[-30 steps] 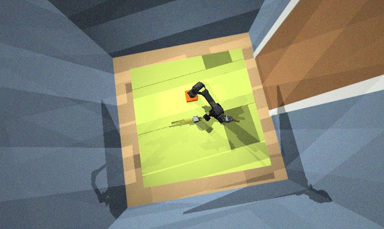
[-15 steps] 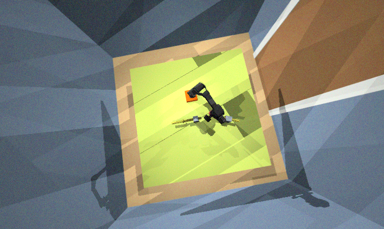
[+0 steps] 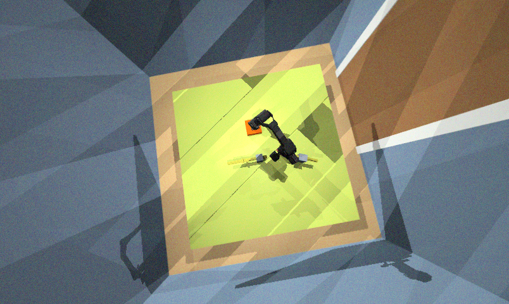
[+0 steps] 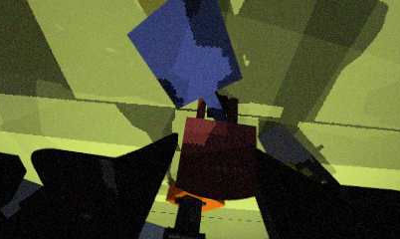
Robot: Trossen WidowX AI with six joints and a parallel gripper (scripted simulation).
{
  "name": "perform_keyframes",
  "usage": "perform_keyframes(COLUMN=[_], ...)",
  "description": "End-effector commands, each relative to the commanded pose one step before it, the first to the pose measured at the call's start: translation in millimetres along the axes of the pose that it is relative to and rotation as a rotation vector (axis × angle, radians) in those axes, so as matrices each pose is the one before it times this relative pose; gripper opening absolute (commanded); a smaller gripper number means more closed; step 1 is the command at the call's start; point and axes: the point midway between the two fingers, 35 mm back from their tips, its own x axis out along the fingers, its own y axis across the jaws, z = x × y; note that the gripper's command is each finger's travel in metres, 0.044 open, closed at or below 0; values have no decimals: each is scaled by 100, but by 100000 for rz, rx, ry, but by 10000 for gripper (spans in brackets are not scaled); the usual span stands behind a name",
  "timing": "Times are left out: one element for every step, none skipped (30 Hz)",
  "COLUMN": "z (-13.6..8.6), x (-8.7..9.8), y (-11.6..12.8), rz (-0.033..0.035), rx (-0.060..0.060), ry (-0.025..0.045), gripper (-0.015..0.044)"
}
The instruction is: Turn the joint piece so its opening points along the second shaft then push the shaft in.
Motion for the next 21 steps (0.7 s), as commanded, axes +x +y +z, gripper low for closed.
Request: perform_keyframes(z=[-64,0,0,0,0,0,0,0,0,0,0,0,0,0,0,0,0,0,0,0,0], x=[176,0,0,0,0,0,0,0,0,0,0,0,0,0,0,0,0,0,0,0,0], y=[85,0,0,0,0,0,0,0,0,0,0,0,0,0,0,0,0,0,0,0,0], rz=[529,0,0,0,0,0,0,0,0,0,0,0,0,0,0,0,0,0,0,0,0], rx=[662,0,0,0,0,0,0,0,0,0,0,0,0,0,0,0,0,0,0,0,0], ry=[262,0,0,0,0,0,0,0,0,0,0,0,0,0,0,0,0,0,0,0,0], gripper=[230,204,182,182,182,182,182,182,182,182,182,182,182,182,182,182,182,182,182,182,182])
